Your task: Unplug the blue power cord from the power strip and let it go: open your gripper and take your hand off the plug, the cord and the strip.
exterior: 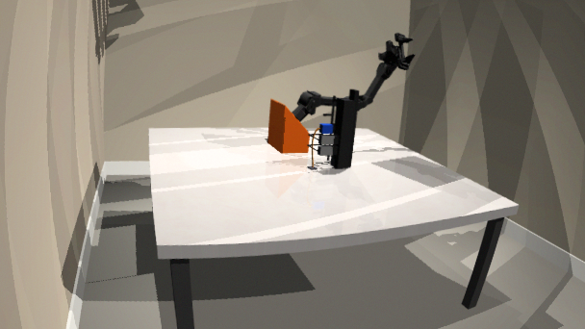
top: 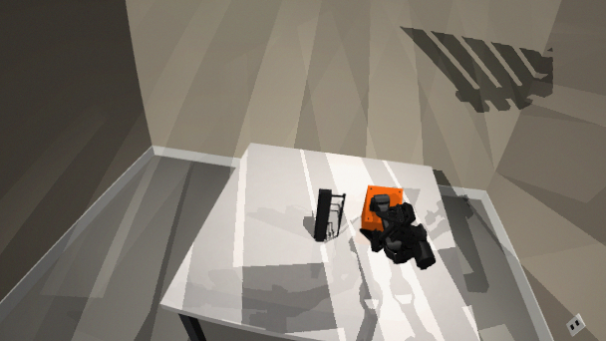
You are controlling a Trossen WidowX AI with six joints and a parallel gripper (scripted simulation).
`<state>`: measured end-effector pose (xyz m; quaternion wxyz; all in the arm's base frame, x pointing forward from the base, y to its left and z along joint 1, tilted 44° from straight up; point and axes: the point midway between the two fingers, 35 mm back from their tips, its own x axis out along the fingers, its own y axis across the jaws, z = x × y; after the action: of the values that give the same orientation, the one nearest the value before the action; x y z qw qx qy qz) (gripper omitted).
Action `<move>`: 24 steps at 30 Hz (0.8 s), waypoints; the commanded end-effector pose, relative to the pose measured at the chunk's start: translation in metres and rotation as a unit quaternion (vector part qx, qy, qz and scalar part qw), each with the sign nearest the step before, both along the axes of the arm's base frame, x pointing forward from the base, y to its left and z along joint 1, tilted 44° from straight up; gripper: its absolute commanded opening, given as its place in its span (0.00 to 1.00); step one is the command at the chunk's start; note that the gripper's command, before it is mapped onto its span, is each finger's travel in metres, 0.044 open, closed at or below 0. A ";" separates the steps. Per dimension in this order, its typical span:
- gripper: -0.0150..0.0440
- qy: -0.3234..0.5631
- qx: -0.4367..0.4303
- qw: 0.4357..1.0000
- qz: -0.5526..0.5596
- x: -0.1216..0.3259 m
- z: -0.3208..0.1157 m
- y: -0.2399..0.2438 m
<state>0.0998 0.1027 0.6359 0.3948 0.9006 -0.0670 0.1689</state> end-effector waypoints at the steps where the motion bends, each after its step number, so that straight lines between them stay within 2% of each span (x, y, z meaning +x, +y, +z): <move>1: 0.89 0.000 0.000 1.000 0.000 0.000 0.000 -0.001; 4: 0.75 0.008 0.005 1.000 -0.004 0.007 -0.001 -0.021; 9: 0.53 0.045 0.020 0.999 -0.018 0.036 -0.015 -0.089; 17: 0.53 0.141 0.038 0.989 -0.010 0.097 -0.073 -0.176; 24: 0.53 0.222 0.018 0.975 0.003 0.149 -0.129 -0.217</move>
<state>0.2326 -0.1038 0.5261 0.3741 0.9273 0.0067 -0.0124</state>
